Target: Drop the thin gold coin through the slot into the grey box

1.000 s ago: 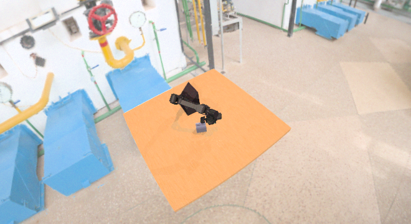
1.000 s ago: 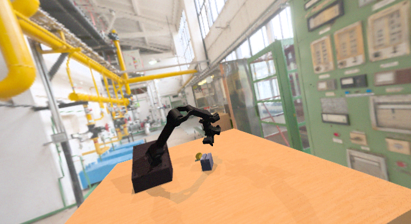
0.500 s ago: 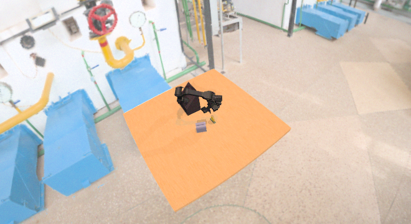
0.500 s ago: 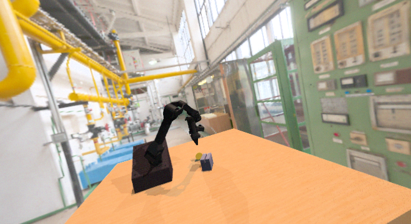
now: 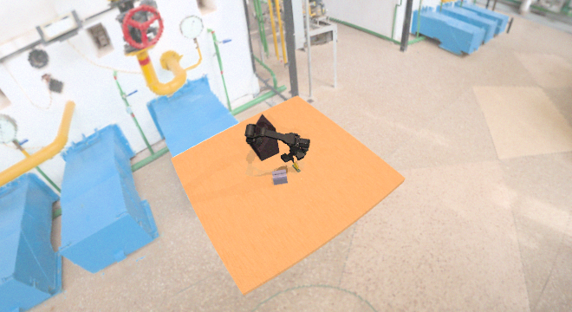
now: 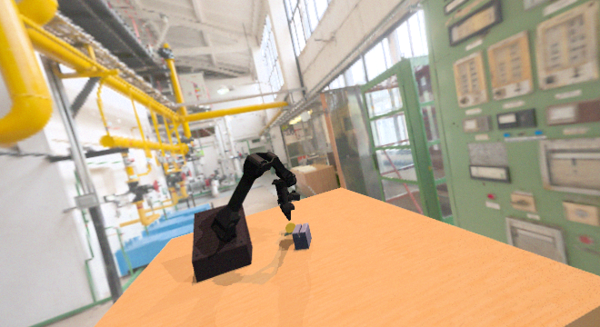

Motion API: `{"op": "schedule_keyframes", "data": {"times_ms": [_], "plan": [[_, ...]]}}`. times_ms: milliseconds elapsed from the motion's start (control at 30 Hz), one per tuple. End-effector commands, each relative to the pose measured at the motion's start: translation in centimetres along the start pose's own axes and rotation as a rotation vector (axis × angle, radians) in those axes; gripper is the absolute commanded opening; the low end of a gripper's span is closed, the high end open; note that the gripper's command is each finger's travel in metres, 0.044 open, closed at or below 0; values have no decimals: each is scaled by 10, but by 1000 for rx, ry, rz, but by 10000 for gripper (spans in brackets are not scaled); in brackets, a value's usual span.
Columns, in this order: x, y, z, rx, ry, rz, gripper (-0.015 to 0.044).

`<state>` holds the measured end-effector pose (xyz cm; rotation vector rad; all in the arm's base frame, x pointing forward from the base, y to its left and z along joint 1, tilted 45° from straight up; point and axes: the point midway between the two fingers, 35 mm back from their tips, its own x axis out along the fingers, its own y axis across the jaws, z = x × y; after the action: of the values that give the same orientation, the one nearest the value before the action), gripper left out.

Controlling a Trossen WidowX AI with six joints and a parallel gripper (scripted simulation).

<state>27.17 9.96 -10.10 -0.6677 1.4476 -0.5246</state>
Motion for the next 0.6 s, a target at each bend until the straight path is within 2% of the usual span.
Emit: {"op": "schedule_keyframes", "data": {"times_ms": [0,567], "plan": [[8,0,-1,-8,3,-7,161],[35,0,0,-9,3,-7,161]]}}
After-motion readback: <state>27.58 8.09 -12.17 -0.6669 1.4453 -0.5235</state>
